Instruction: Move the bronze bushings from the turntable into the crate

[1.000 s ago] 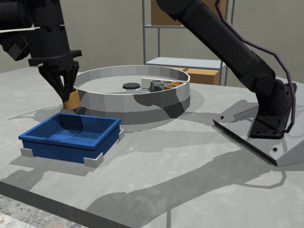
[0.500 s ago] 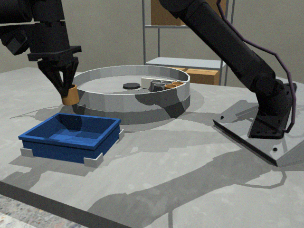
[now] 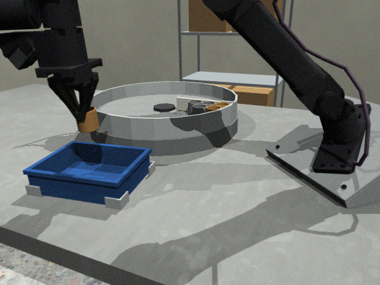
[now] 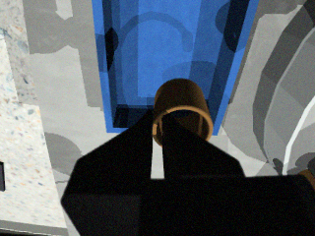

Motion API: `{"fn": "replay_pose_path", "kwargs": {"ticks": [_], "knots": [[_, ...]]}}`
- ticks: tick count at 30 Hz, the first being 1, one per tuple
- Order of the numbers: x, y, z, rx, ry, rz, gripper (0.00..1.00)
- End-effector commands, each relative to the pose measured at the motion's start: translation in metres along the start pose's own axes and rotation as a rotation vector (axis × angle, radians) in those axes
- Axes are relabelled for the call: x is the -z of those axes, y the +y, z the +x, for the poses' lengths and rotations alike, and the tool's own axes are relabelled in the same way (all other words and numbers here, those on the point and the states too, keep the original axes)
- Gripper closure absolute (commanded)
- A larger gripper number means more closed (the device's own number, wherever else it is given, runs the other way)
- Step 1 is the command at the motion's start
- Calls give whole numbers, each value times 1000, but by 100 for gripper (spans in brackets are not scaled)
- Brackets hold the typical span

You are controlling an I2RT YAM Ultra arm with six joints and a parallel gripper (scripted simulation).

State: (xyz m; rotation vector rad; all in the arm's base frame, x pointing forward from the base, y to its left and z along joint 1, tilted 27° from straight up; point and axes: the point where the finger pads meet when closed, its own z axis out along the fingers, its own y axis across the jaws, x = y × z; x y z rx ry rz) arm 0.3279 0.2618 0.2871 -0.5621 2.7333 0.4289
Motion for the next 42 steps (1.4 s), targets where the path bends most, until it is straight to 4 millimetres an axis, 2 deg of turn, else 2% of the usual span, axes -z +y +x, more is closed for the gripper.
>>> {"fn": "replay_pose_path", "kwargs": {"ticks": [1, 3, 10, 13, 15, 16, 17, 42], "knots": [[9, 4, -4, 9, -58, -5, 100], [5, -1, -6, -3, -61, 0, 100], [-34, 5, -5, 8, -59, -5, 100], [-40, -1, -7, -5, -62, 0, 100], [-41, -1, -7, -5, -62, 0, 100], [-30, 3, -16, 1, -100, -10, 100], [-29, 4, -17, 4, -103, -10, 100], [-30, 3, -16, 5, -97, -9, 100]]}}
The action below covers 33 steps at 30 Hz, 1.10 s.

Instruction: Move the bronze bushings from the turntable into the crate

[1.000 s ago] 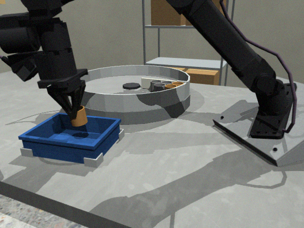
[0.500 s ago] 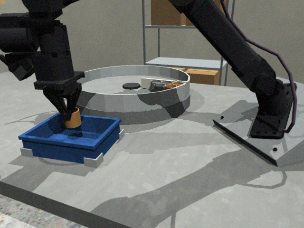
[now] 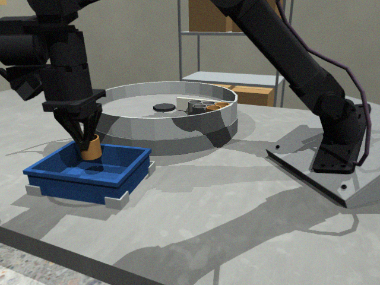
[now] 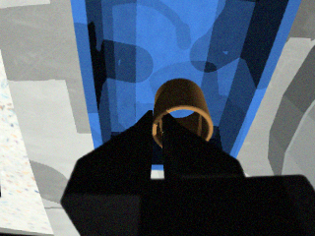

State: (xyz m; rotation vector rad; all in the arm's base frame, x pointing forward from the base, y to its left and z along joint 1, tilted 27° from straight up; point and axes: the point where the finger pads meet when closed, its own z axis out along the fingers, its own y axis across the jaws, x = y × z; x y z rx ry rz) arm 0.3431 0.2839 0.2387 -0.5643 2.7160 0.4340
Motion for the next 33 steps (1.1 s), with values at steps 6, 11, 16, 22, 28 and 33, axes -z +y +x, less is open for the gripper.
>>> {"fn": "replay_pose_path", "kwargs": {"ticks": [6, 11, 16, 22, 28, 33], "knots": [[25, 1, -13, 0, -82, -6, 100], [25, 1, -13, 0, -82, -6, 100], [23, 1, -14, -1, -82, -6, 100], [22, 1, -14, -1, -78, -5, 100], [22, 1, -14, -1, -78, -5, 100], [22, 1, -14, -1, -78, -5, 100]]}}
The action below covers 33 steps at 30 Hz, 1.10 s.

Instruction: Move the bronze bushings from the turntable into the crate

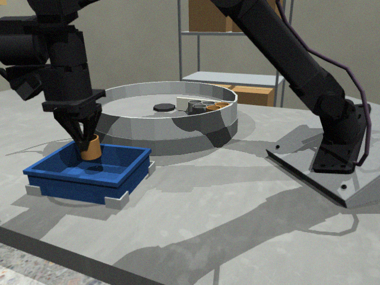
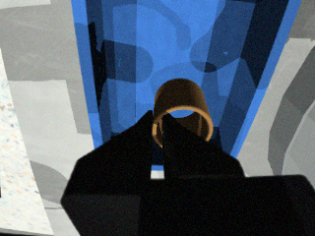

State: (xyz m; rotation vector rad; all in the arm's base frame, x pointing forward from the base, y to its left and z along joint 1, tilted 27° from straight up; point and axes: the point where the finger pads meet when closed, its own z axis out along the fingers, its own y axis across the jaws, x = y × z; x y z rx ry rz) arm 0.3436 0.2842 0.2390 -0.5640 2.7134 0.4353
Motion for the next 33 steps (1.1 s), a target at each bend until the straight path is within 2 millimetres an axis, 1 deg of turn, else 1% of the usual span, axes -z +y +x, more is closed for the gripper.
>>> {"fn": "replay_pose_path", "kwargs": {"ticks": [1, 20, 26, 33], "knots": [[22, 0, -13, -1, -76, -4, 100], [22, 0, -13, -1, -76, -5, 100], [13, -3, -6, -5, -48, 3, 100], [12, -4, -4, -6, -42, 4, 100]]}}
